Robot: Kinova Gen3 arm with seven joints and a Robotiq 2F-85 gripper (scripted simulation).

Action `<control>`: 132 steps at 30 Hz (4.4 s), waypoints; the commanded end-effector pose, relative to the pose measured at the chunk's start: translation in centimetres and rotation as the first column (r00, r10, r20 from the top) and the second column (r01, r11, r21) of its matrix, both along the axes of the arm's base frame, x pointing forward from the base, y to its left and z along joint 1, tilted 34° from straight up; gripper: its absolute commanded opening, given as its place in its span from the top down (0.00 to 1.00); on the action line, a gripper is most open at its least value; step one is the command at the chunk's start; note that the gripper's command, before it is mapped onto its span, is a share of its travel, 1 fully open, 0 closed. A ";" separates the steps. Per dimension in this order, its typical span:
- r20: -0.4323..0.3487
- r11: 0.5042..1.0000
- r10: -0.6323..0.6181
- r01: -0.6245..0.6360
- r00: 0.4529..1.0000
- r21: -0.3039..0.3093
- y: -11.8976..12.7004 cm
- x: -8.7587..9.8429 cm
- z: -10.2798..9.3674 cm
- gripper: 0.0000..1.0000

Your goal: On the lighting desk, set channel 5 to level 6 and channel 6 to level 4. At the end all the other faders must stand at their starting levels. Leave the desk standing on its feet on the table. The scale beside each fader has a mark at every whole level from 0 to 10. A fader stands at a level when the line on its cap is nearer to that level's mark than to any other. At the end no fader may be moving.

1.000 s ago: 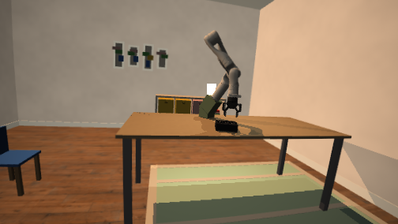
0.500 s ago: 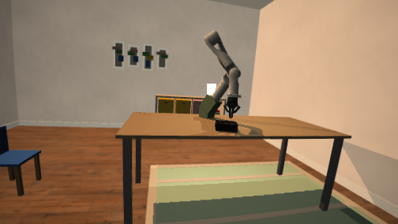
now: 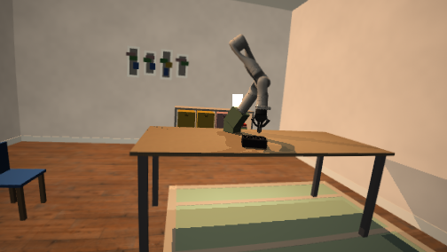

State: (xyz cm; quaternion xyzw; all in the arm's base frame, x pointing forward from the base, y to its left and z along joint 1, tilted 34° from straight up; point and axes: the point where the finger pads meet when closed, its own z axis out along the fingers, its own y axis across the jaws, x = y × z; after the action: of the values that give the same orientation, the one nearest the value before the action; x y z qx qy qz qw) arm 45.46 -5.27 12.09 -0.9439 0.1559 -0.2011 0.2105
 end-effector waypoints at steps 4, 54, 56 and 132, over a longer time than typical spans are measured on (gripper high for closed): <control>0.001 1.000 -0.001 0.001 1.000 -0.001 0.0 0.0 0.0 1.00; 0.001 1.000 0.000 0.000 1.000 -0.001 0.6 1.1 -1.8 1.00; 0.001 1.000 0.000 0.000 1.000 -0.001 0.6 1.1 -1.9 1.00; 0.001 1.000 0.000 0.000 1.000 -0.001 1.1 1.7 -2.9 1.00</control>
State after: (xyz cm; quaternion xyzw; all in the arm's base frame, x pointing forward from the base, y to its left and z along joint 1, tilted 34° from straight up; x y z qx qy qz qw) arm 47.09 -4.26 9.15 -0.9439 0.1564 -0.2013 0.2101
